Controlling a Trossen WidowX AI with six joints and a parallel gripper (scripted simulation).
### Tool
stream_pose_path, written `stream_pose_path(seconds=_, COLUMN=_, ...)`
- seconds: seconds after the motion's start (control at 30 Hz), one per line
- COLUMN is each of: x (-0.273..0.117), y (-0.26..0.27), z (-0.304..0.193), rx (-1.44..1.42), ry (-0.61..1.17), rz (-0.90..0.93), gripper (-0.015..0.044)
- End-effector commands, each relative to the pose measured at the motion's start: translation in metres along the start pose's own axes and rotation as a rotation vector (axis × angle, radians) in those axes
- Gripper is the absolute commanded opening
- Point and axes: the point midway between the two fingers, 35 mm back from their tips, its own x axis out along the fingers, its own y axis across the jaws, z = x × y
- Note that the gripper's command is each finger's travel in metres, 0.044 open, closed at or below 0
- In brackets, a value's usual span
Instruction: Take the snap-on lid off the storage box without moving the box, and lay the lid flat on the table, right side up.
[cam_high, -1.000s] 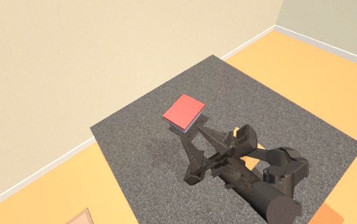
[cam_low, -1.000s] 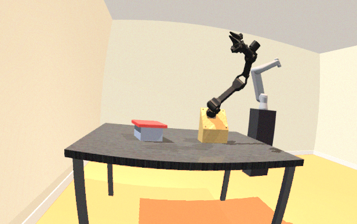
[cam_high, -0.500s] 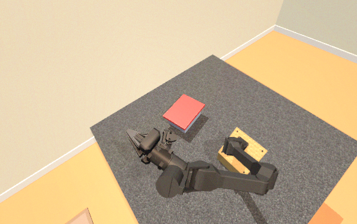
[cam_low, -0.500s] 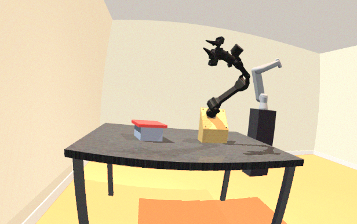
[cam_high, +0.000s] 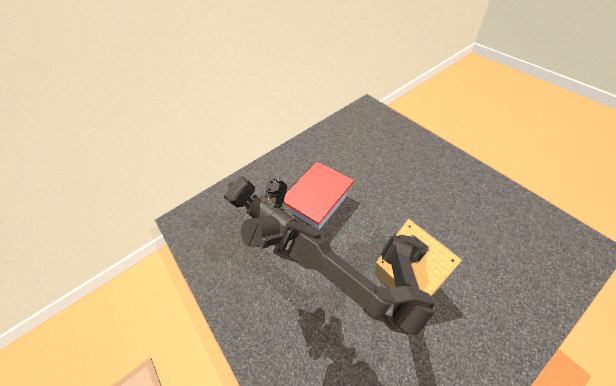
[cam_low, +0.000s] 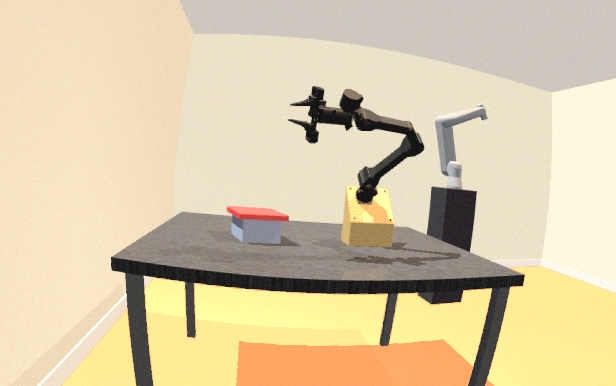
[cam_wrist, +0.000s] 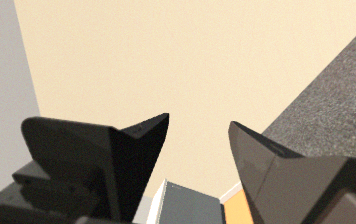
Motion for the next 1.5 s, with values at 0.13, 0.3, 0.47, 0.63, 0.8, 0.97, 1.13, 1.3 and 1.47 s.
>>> stream_pose_path(seconds=0.13, x=0.039, y=-0.074, z=0.066, rx=-0.067, ry=0.007, rz=-0.177, gripper=0.0235)
stream_pose_path(seconds=0.3, x=0.047, y=-0.119, z=0.108, rx=-0.075, ry=0.009, rz=-0.284, gripper=0.0235)
stream_pose_path(seconds=0.47, x=0.038, y=-0.183, z=0.166, rx=-0.052, ry=0.026, rz=-0.429, gripper=0.0235)
stream_pose_path(seconds=0.63, x=0.018, y=-0.227, z=0.202, rx=-0.008, ry=0.049, rz=-0.518, gripper=0.0235)
stream_pose_path(seconds=0.8, x=-0.028, y=-0.285, z=0.237, rx=0.095, ry=0.102, rz=-0.615, gripper=0.0235)
stream_pose_path(seconds=0.97, x=-0.07, y=-0.319, z=0.246, rx=0.196, ry=0.152, rz=-0.65, gripper=0.0235)
stream_pose_path(seconds=1.13, x=-0.088, y=-0.33, z=0.245, rx=0.243, ry=0.176, rz=-0.654, gripper=0.0235)
stream_pose_path(seconds=1.3, x=-0.087, y=-0.33, z=0.246, rx=0.242, ry=0.171, rz=-0.655, gripper=0.0235)
stream_pose_path(seconds=1.47, x=-0.086, y=-0.35, z=0.243, rx=0.241, ry=0.174, rz=-0.66, gripper=0.0235)
